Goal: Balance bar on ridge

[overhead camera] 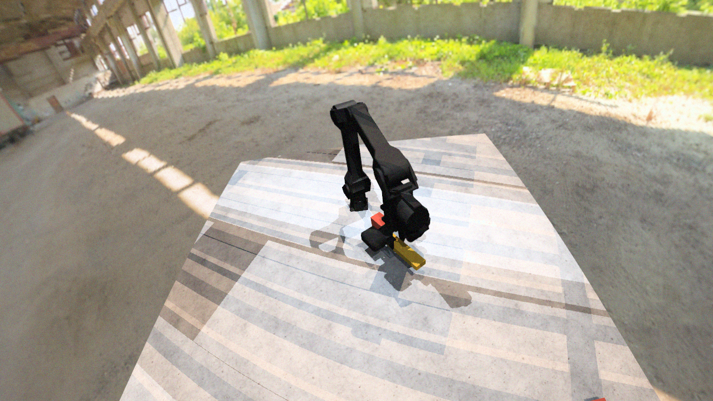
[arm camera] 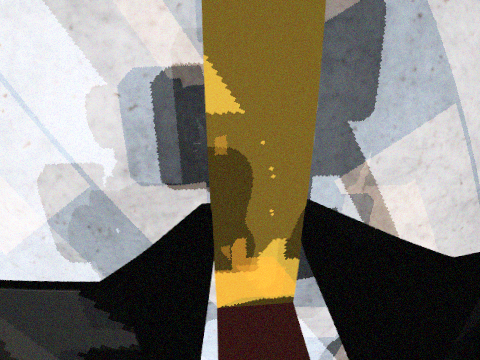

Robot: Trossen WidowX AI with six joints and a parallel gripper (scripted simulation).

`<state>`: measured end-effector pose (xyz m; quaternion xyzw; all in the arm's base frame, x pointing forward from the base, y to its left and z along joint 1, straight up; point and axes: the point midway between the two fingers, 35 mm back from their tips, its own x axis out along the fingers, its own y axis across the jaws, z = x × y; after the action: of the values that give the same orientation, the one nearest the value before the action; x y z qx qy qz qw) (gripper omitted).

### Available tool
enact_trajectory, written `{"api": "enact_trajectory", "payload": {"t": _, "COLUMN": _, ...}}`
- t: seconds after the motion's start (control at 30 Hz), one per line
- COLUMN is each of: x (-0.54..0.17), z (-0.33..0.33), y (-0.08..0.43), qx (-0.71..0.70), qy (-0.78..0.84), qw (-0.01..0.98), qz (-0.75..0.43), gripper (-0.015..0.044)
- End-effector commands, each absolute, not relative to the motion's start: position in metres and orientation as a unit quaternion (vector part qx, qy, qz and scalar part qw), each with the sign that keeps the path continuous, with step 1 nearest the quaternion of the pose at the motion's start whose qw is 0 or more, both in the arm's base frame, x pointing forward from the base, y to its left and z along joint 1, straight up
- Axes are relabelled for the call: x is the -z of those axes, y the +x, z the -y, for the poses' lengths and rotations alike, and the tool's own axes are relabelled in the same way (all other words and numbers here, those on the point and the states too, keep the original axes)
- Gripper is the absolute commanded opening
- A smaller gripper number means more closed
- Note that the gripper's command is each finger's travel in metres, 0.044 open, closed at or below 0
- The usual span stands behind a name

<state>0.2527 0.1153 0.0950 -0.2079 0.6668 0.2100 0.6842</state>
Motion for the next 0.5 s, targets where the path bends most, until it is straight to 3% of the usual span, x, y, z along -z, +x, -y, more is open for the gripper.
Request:
{"api": "enact_trajectory", "payload": {"t": 0.0, "x": -0.0942, "z": -0.1153, "y": 0.2527, "qx": -0.209, "qy": -0.207, "qw": 0.684, "qz": -0.667, "gripper": 0.0000}}
{"api": "enact_trajectory", "payload": {"t": 0.47, "x": -0.0931, "z": -0.1153, "y": 0.2526, "qx": -0.209, "qy": -0.207, "qw": 0.684, "qz": -0.667, "gripper": 0.0000}}
